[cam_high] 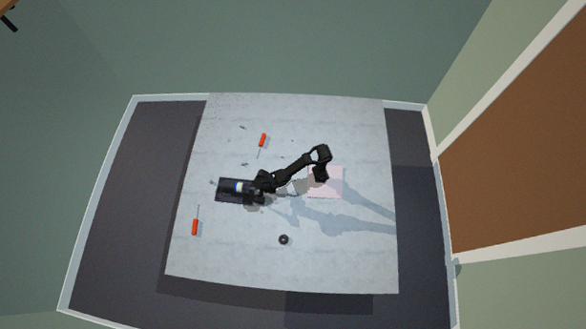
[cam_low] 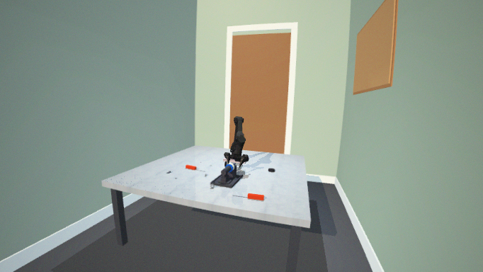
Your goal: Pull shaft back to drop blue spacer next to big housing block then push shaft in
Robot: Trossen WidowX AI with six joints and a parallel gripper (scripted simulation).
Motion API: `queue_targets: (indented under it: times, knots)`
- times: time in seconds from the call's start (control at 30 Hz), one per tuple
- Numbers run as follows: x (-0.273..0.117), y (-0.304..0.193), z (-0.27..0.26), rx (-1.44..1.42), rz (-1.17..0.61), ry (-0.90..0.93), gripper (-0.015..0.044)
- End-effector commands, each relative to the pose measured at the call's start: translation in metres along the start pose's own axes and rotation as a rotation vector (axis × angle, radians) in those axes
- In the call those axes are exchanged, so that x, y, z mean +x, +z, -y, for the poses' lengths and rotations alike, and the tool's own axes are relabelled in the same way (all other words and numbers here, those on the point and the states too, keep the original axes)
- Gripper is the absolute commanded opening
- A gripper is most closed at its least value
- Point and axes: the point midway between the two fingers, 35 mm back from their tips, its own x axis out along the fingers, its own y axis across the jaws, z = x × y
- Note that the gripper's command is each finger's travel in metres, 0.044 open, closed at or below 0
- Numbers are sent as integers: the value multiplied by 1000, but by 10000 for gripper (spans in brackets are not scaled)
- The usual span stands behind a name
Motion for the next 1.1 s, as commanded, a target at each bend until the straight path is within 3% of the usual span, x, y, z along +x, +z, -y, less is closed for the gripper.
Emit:
queue_targets:
  times: [0.0, 1.03, 1.07]
  knots:
    - [7, 0, 0, -5, 1, -3, 440]
    - [13, -1, 2, -5, 0, -3, 440]
    - [13, 0, 0, -1, 1, 0, 414]
